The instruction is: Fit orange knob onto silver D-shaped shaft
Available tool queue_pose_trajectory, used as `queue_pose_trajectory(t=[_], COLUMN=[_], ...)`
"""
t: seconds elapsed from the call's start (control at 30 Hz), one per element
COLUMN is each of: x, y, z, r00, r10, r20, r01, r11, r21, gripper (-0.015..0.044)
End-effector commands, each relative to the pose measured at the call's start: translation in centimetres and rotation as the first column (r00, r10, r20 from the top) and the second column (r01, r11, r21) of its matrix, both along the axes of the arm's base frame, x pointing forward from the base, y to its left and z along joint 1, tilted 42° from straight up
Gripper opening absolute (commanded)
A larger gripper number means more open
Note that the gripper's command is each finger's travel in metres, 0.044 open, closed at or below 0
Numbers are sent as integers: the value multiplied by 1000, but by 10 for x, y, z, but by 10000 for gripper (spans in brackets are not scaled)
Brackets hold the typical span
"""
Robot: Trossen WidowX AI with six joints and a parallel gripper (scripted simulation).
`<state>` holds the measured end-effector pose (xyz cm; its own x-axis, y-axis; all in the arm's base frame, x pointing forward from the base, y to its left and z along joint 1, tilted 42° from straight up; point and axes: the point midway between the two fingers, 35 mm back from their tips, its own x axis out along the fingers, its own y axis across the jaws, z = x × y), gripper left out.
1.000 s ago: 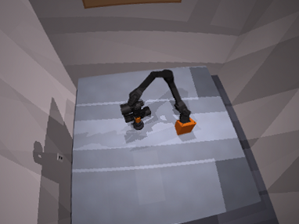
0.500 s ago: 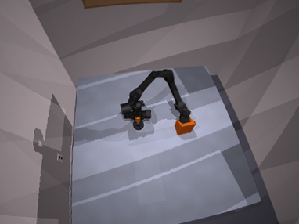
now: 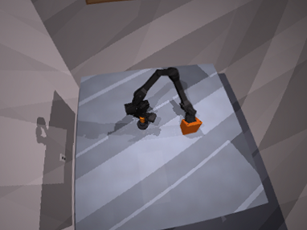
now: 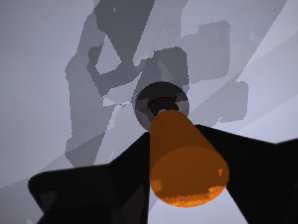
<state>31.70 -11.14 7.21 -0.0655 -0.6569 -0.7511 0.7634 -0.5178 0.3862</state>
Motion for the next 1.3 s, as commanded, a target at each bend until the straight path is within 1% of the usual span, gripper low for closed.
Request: queue_pose_trajectory(t=[0.0,0.13,0.33,0.63,1.27], x=[1,1,2,0,-3], y=[0,0,-3,-19,-17], z=[0,1,0,-17,-16], r00=[994,982,982,982,980], r10=[-80,-139,-139,-139,-147], r20=[74,127,127,128,135], r01=[81,141,141,141,150], r11=[997,990,990,990,989], r21=[-9,-8,-8,-10,-9], gripper=[0,0,0,0,0])
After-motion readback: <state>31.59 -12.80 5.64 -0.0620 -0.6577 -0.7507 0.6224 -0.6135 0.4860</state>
